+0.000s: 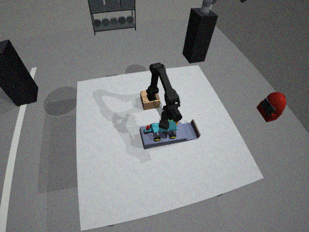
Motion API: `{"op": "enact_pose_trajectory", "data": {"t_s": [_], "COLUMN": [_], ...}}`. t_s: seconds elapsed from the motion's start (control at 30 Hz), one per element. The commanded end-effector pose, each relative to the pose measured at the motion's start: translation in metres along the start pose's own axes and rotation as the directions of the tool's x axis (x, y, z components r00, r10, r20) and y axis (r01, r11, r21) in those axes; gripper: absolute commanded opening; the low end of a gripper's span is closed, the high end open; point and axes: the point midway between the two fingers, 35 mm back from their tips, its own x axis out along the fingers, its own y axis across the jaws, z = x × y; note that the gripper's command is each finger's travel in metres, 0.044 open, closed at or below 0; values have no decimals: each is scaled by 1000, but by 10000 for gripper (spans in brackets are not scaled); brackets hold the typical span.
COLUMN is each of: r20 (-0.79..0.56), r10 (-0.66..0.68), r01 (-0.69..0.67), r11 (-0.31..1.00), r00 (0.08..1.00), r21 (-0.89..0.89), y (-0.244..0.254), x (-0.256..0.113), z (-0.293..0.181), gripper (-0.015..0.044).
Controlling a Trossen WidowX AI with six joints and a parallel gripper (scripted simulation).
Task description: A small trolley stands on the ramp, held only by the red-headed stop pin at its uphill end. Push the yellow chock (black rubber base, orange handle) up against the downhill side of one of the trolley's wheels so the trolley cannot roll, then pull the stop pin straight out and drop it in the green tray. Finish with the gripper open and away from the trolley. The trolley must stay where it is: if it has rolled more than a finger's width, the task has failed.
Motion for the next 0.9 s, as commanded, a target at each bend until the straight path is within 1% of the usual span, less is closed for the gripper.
{"op": "enact_pose_trajectory", "data": {"t_s": [0.0,0.27,0.33,0.63,0.87], "r20": [-29,-82,-91,-92,-92], "r10": [-2,21,26,26,26], "r01": [-3,-53,-64,-65,-65], "r11": [989,911,890,888,888], "r00": [1000,996,996,995,995], "r21": [-145,-410,-450,-456,-456], "y": [-9,-20,-21,-21,-21], "x": [-1,1,1,1,11], "z": [-25,-70,-77,-78,-79], "gripper": [190,190,190,190,190]}}
